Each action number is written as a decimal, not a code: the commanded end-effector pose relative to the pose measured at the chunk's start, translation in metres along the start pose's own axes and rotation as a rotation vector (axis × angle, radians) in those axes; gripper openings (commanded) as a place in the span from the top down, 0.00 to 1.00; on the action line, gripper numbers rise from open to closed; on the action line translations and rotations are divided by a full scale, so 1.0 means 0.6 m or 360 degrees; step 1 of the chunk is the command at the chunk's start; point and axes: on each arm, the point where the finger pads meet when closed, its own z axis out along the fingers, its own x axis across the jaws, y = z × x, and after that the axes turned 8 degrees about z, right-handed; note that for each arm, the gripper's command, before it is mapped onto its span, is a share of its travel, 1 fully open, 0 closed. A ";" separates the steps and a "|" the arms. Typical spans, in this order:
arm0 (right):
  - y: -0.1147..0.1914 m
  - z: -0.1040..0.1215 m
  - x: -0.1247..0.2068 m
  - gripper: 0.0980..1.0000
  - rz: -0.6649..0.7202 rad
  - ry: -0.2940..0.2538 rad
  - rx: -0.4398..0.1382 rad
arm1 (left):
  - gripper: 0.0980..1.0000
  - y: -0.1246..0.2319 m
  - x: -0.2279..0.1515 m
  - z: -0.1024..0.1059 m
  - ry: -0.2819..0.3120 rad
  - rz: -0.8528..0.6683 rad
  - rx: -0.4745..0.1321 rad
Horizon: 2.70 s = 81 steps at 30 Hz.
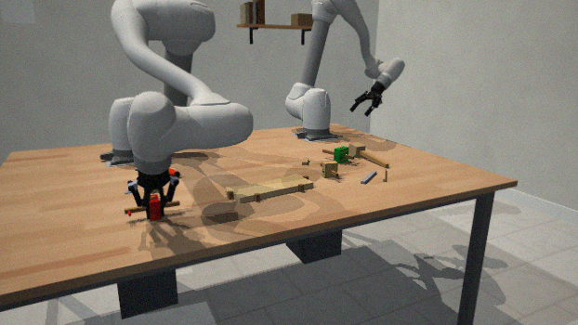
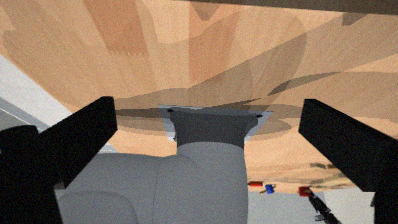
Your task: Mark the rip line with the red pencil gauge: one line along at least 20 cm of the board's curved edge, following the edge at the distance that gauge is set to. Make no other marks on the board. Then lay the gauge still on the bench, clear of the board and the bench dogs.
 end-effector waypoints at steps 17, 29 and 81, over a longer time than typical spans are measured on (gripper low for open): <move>-0.040 -0.059 -0.008 1.00 0.0008 -0.0012 -0.0006 | 0.00 0.008 -0.004 0.004 0.0002 -0.0003 -0.0013; -0.074 -0.107 -0.012 1.00 0.0008 -0.0012 -0.0006 | 0.00 0.008 -0.004 0.004 0.0002 -0.0003 -0.0013; -0.093 -0.122 -0.015 1.00 0.0003 0.0011 -0.0157 | 0.00 0.008 -0.004 0.004 0.0002 -0.0003 -0.0013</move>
